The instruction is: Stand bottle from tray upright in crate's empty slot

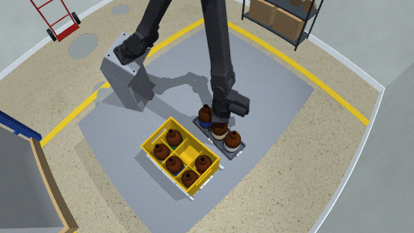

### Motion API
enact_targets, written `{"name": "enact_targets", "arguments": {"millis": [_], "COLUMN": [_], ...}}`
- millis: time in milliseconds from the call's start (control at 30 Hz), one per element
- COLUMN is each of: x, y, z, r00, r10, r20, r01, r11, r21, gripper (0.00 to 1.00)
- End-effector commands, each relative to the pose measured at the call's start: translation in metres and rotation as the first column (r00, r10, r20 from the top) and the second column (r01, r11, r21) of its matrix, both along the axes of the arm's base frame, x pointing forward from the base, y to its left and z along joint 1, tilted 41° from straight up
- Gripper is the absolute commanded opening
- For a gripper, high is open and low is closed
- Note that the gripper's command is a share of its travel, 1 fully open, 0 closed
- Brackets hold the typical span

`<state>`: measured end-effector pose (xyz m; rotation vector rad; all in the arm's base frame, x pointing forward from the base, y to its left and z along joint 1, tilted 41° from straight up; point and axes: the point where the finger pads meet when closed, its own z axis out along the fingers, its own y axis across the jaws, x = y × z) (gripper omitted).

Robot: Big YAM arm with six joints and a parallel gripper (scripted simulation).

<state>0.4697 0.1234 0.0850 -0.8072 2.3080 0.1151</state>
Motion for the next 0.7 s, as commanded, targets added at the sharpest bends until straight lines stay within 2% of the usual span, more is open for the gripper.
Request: {"name": "enact_targets", "arguments": {"millis": [0, 233, 667], "x": [-0.005, -0.004, -0.018], "y": [-0.007, -0.009, -0.015], "z": [0.014, 0.022, 0.028], "r00": [1.0, 1.0, 1.0], "r10": [-0.012, -0.009, -0.006], "r20": [0.014, 0.027, 0.018], "r01": [0.012, 0.009, 0.006], "r11": [1.0, 1.0, 1.0], "r21": [0.005, 0.003, -0.001], "gripper": [0.0, 0.0, 0.0]}}
